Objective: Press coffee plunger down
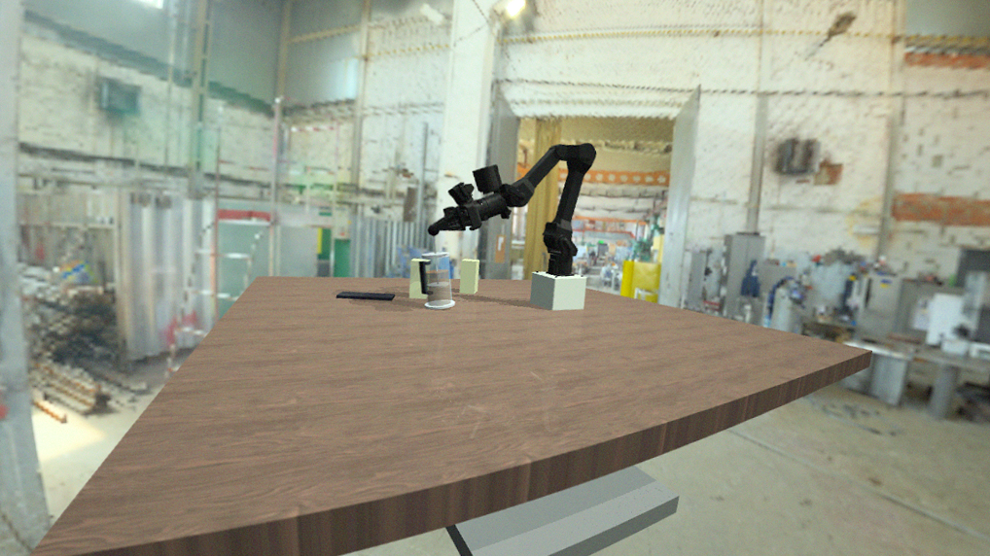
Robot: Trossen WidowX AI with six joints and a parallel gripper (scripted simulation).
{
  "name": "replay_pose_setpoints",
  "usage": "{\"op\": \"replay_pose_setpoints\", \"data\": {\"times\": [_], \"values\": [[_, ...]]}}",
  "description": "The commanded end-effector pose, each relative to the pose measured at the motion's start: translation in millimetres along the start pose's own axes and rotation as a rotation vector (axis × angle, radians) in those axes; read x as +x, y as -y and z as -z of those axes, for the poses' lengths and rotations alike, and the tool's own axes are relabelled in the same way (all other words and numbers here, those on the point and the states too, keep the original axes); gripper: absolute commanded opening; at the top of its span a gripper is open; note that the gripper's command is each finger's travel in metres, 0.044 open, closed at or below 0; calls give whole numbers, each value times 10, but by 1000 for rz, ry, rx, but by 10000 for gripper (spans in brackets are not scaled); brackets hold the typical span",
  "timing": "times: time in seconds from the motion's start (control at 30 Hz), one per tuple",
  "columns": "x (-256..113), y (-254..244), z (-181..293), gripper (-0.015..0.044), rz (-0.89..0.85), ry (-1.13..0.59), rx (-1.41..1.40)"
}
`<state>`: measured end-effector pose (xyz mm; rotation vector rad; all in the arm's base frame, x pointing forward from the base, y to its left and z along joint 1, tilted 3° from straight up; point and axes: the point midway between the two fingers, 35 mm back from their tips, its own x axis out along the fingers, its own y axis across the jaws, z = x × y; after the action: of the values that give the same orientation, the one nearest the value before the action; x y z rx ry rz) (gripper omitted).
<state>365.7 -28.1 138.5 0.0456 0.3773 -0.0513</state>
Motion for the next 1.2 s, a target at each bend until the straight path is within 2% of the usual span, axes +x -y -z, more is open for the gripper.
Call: {"op": "replay_pose_setpoints", "data": {"times": [0.0, 1.17], "values": [[83, 1, 312, 119, 2, -82, 9], [245, -5, 218, 119, 1, -81, 9]]}}
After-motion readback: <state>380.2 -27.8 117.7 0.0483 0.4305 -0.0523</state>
